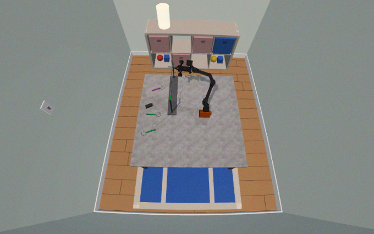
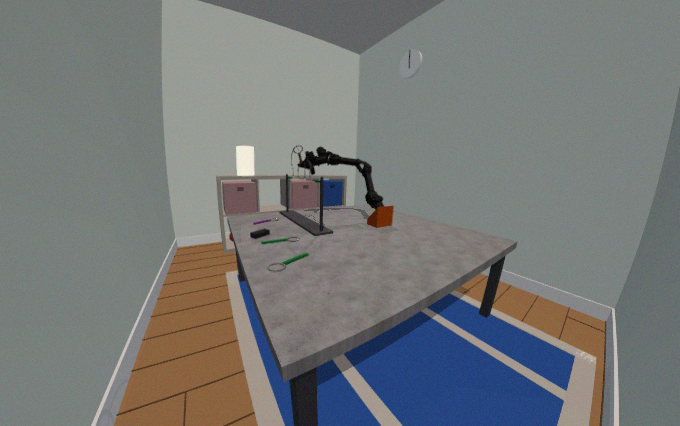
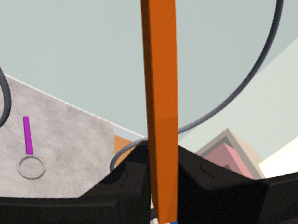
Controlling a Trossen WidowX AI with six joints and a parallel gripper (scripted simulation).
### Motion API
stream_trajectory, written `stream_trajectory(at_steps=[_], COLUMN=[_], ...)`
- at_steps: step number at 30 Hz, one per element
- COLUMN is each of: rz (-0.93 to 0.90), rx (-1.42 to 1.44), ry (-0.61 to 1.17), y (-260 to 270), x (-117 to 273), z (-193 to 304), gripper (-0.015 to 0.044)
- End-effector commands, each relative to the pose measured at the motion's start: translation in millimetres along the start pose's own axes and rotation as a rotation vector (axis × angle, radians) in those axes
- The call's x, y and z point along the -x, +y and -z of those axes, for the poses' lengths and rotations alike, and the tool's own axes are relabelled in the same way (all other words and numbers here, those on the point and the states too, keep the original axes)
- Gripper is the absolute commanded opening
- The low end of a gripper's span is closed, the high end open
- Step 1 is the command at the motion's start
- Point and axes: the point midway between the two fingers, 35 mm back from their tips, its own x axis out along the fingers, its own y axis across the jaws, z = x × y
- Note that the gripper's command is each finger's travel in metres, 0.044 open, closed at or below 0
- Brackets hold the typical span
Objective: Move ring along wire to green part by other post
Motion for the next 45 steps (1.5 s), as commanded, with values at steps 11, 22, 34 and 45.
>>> stream_trajectory(at_steps=[11, 22, 34, 45], rz=[0.085, 0.143, 0.205, 0.279], rx=[0.165, 0.29, 0.426, 0.542], ry=[-0.025, -0.041, -0.057, 0.007], y=[-8.3, -13.6, -19.1, -21.2], x=[0.5, 0.4, 0.8, 11.2], z=[-0.9, -2.0, -3.8, -6.1], gripper=[-0.015, -0.015, -0.015, -0.015])
